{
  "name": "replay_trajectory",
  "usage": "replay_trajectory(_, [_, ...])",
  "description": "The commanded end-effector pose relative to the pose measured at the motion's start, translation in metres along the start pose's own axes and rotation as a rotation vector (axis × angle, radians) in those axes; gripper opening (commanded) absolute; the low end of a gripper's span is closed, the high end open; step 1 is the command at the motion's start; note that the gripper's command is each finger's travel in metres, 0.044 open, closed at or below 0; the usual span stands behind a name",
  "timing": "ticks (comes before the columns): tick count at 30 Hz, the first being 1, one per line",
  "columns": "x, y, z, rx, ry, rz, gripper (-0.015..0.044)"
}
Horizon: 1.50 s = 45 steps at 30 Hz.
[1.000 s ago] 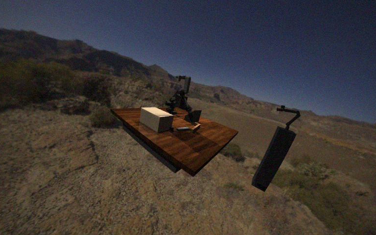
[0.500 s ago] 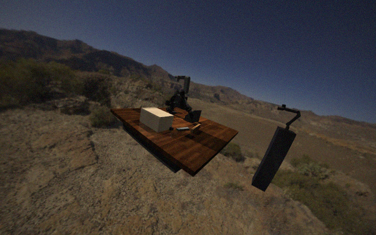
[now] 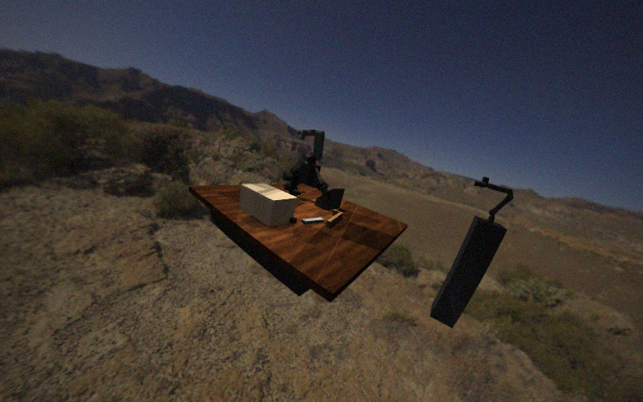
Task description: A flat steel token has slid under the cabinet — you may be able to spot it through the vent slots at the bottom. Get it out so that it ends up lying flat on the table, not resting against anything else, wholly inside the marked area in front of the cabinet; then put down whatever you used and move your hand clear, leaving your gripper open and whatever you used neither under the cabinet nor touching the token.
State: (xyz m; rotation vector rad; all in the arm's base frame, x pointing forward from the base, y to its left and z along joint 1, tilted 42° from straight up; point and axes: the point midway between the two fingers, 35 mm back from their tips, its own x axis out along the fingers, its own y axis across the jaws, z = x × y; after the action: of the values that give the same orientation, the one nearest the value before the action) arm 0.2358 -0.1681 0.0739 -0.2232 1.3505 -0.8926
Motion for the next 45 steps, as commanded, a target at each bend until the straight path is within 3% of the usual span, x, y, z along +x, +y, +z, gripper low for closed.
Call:
replay_trajectory(1, [0.0, -0.001, 0.0, 0.044, -0.002, -0.001, 0.0])
replay_trajectory(45, [0.0, 0.049, -0.009, 0.116, 0.0, 0.002, 0.0])
